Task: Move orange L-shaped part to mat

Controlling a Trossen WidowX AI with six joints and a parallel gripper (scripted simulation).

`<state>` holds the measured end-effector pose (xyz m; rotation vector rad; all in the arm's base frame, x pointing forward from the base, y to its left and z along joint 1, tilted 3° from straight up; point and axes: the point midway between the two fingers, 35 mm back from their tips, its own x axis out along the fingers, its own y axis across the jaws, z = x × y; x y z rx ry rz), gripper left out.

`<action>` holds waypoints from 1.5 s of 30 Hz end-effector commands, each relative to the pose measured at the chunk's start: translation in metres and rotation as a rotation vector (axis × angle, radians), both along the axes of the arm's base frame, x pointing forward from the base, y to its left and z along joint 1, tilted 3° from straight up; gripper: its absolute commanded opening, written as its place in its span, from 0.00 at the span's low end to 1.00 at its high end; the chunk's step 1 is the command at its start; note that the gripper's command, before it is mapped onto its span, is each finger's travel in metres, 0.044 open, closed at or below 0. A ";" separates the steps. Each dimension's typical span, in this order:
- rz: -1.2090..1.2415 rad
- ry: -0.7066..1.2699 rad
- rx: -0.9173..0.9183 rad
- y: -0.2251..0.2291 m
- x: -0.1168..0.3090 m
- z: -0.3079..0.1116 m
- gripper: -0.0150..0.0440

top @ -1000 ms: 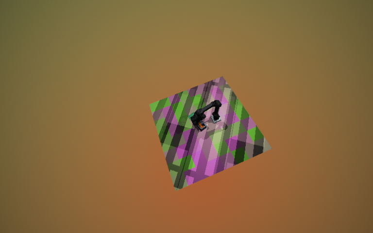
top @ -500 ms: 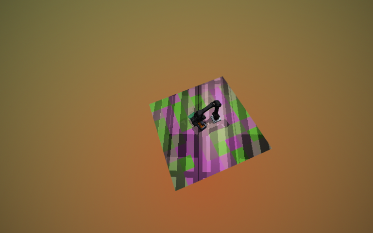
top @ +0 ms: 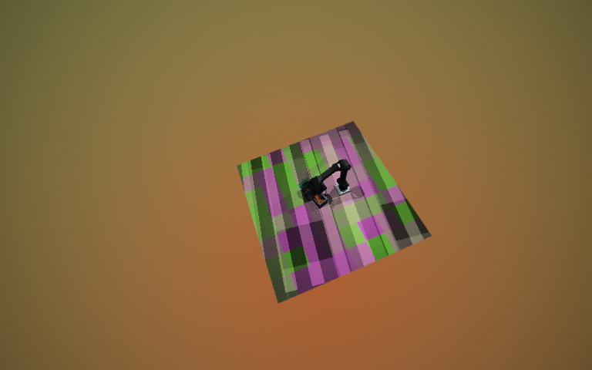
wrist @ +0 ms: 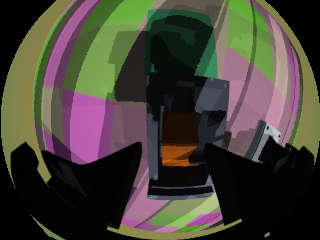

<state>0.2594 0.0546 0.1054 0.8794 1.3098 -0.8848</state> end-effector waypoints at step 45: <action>-0.002 0.006 -0.002 -0.001 -0.001 -0.010 0.25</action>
